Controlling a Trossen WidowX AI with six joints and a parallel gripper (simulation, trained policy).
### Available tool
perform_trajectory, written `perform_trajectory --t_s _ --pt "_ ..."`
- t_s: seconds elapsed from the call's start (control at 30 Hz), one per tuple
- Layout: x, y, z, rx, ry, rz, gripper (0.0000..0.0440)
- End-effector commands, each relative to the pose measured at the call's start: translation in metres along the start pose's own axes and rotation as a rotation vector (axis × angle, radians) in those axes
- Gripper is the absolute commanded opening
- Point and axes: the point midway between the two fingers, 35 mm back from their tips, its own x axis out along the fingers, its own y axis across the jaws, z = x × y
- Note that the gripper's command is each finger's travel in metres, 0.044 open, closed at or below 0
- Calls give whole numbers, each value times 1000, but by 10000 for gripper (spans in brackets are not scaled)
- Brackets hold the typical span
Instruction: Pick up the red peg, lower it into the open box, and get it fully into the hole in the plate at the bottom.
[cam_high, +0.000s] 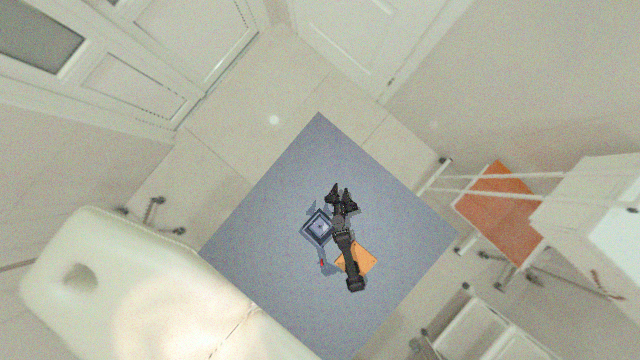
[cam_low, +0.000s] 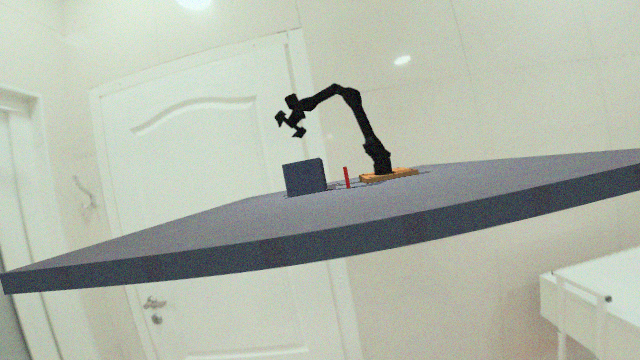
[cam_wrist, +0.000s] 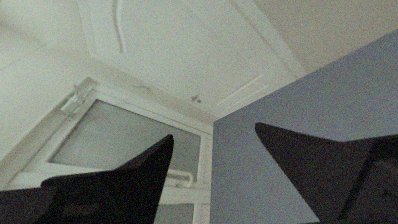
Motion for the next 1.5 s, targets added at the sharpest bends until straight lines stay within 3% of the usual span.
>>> perform_trajectory --t_s 0.0,0.3,0.6,1.03,1.47 --pt "-22 26 -10 30 41 65 435" --pt "-91 77 -52 103 209 204 440" --pt "-155 93 -94 160 400 254 440" --pt "-237 74 -155 184 695 199 440" --pt "-308 24 -206 115 967 45 440"
